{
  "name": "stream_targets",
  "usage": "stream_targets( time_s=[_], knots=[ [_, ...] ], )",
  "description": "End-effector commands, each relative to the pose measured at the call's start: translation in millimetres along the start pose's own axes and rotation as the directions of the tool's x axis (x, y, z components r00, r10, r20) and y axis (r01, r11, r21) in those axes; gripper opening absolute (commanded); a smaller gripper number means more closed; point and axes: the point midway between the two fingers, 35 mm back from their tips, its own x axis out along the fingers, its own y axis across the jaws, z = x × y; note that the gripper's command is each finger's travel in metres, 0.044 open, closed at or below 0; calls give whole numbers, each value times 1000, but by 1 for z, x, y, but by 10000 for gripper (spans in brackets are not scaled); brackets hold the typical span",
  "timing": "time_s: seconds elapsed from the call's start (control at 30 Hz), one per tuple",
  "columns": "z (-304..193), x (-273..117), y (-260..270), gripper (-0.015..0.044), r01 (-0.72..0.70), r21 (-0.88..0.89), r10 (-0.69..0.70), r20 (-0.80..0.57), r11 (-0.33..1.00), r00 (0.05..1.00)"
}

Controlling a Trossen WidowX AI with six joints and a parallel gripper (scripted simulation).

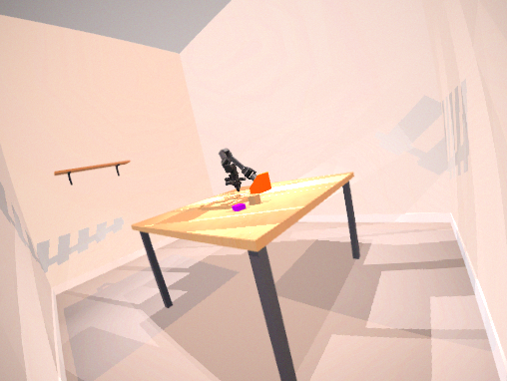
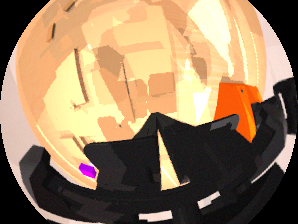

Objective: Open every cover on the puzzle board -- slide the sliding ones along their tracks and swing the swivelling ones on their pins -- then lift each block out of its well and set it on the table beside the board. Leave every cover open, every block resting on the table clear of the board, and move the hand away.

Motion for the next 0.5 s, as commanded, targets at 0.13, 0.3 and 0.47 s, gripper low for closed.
stream_targets(
  time_s=[0.13,0.3,0.47],
  knots=[
    [0,10,-2,0,5,-8,-5,8,1000,1000],
    [0,15,-2,0,5,-8,-5,9,1000,1000],
    [0,20,-2,0,5,-8,-5,9,1000,1000]
  ],
)
